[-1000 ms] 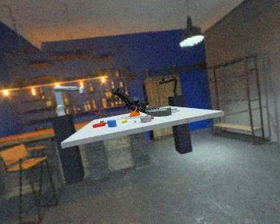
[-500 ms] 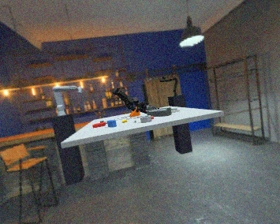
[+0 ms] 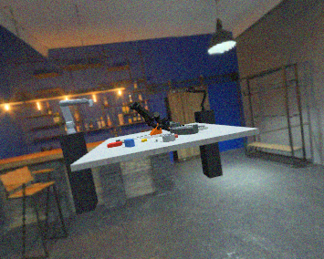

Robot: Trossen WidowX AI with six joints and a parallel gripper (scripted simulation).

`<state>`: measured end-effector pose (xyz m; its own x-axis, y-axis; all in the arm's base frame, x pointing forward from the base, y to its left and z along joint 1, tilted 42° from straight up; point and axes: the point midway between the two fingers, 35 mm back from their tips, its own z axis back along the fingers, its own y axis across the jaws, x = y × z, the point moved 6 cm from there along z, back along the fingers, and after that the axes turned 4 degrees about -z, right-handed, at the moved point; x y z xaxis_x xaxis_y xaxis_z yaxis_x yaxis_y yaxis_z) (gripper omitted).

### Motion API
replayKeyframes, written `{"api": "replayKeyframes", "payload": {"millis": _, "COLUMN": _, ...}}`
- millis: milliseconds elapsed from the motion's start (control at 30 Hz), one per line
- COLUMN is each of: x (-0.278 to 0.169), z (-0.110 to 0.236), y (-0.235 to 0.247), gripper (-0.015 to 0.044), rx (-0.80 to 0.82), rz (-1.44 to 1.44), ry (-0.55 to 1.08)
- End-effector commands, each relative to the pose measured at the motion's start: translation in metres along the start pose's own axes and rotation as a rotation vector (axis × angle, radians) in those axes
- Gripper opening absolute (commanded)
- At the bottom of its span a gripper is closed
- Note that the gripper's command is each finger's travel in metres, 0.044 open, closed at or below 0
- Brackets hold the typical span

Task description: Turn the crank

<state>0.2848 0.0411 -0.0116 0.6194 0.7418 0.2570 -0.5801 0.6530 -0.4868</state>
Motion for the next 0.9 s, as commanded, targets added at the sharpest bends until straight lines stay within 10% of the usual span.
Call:
{"api": "replayKeyframes", "payload": {"millis": 0, "x": 0.0025, "z": 0.0026, "y": -0.0072, "gripper": 0.0000, "rx": -0.021, "rz": -0.005, "ry": -0.006}}
{"api": "replayKeyframes", "payload": {"millis": 867, "x": 0.0097, "z": 0.0101, "y": -0.0147, "gripper": 0.0000, "rx": -0.022, "rz": -0.005, "ry": -0.006}}
